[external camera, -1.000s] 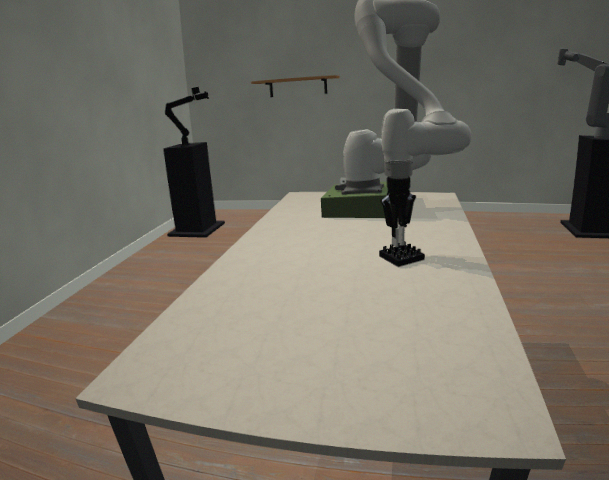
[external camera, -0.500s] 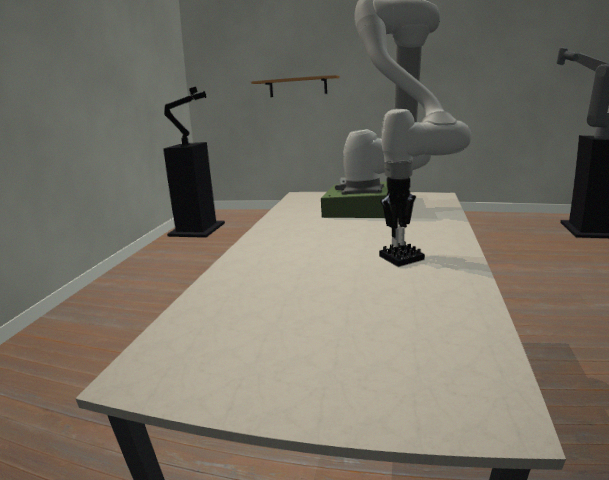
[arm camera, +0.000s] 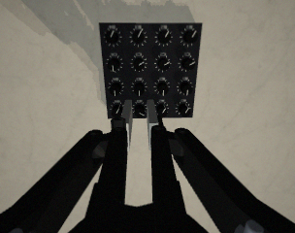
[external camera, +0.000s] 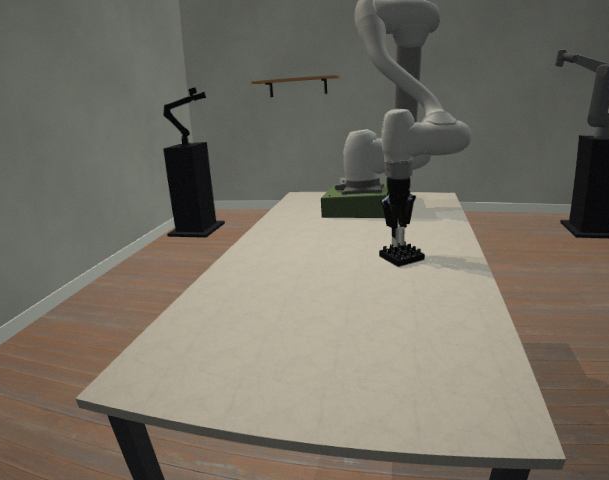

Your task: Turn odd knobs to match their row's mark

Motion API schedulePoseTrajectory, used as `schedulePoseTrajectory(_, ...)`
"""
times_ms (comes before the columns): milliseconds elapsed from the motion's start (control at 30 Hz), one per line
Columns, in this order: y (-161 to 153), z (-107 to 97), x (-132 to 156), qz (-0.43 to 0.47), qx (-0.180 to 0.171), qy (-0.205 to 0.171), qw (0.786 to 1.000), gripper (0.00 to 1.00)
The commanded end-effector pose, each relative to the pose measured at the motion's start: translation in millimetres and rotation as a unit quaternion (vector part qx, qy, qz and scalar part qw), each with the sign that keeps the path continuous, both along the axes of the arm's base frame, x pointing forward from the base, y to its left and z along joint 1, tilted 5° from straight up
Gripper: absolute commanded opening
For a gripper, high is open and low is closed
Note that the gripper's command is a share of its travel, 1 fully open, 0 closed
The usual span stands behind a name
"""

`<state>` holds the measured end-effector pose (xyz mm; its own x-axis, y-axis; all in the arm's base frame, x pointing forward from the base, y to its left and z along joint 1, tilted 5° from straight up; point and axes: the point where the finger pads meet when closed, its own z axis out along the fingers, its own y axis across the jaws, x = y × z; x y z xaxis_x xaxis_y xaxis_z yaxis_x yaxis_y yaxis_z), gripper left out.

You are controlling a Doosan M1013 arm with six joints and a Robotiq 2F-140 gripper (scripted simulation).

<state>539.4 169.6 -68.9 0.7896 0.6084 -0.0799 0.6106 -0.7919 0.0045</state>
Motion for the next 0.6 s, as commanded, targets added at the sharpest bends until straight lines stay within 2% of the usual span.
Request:
schedulePoseTrajectory(0, 0.1, 0.1, 0.0, 0.0, 0.0, 0.0, 1.0, 0.12)
schedulePoseTrajectory(333, 0.1, 0.1, 0.0, 0.0, 0.0, 0.0, 1.0, 0.12)
schedulePoseTrajectory(367, 0.1, 0.1, 0.0, 0.0, 0.0, 0.0, 1.0, 0.05)
schedulePoseTrajectory(567, 0.1, 0.1, 0.0, 0.0, 0.0, 0.0, 1.0, 0.05)
